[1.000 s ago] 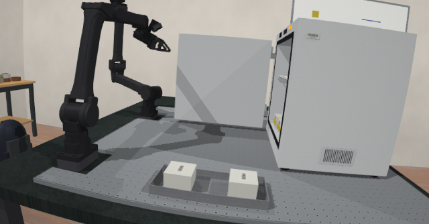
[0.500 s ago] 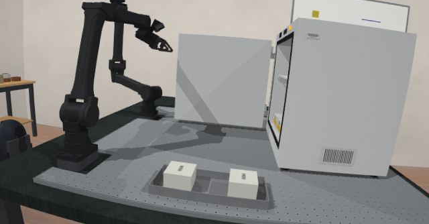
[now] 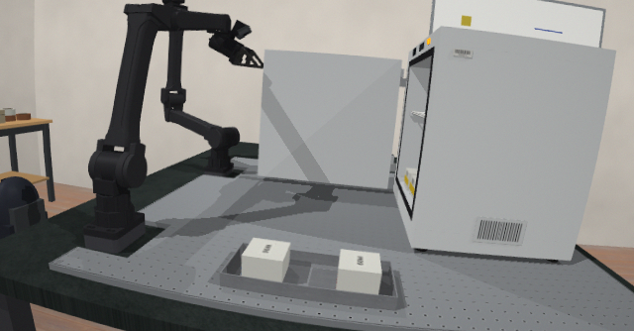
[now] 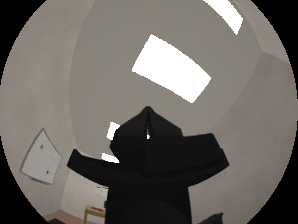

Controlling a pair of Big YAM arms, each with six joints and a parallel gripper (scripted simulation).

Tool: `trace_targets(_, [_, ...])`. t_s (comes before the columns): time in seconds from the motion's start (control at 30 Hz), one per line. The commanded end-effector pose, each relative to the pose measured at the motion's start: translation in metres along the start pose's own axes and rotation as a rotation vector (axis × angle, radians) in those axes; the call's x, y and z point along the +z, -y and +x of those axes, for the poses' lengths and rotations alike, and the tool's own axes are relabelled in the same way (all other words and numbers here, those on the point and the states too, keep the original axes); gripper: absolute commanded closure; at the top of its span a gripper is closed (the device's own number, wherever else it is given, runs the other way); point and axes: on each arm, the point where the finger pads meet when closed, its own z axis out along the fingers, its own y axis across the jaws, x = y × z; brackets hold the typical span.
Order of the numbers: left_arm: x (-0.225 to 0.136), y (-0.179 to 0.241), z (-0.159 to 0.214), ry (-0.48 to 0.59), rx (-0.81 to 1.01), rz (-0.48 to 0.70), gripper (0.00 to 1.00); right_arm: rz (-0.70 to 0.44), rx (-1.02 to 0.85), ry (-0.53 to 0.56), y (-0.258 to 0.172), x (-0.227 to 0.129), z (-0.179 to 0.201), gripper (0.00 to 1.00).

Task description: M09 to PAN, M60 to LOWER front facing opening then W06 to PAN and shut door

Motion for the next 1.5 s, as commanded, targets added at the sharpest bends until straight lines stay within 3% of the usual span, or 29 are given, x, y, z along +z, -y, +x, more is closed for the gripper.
trace_targets(0.0, [0.004,0.000,0.017,-0.033,-0.011,0.000,1.00,0.017,-0.019,0.003,-0.006,0.010,-0.002,0.00])
trace_targets(0.17, [0.004,0.000,0.017,-0.033,-0.011,0.000,1.00,0.018,-0.038,0.002,-0.006,0.016,0.010,0.00])
trace_targets(0.4, [0.004,0.000,0.017,-0.033,-0.011,0.000,1.00,0.006,0.005,0.003,0.006,0.020,-0.014,0.00])
trace_targets(0.73, [0.004,0.000,0.017,-0.033,-0.011,0.000,1.00,0.009,-0.017,0.002,0.000,0.035,-0.003,0.00])
trace_targets(0.87, [0.004,0.000,0.017,-0.033,-0.011,0.000,1.00,0.006,0.004,0.003,0.006,0.039,-0.015,0.00])
trace_targets(1.27, [0.004,0.000,0.017,-0.033,-0.011,0.000,1.00,0.010,-0.004,0.003,0.005,0.057,-0.011,0.00])
trace_targets(1.3, [0.004,0.000,0.017,-0.033,-0.011,0.000,1.00,0.004,-0.043,0.001,-0.008,0.053,0.012,0.00])
trace_targets(1.33, [0.004,0.000,0.017,-0.033,-0.011,0.000,1.00,0.006,-0.049,0.001,-0.007,0.049,0.008,0.00])
trace_targets(1.37, [0.004,0.000,0.017,-0.033,-0.011,0.000,1.00,-0.013,0.010,0.005,-0.013,0.040,-0.010,0.00])
trace_targets(1.47, [0.004,0.000,0.017,-0.033,-0.011,0.000,1.00,-0.099,-0.042,0.005,0.008,0.044,-0.014,0.00])
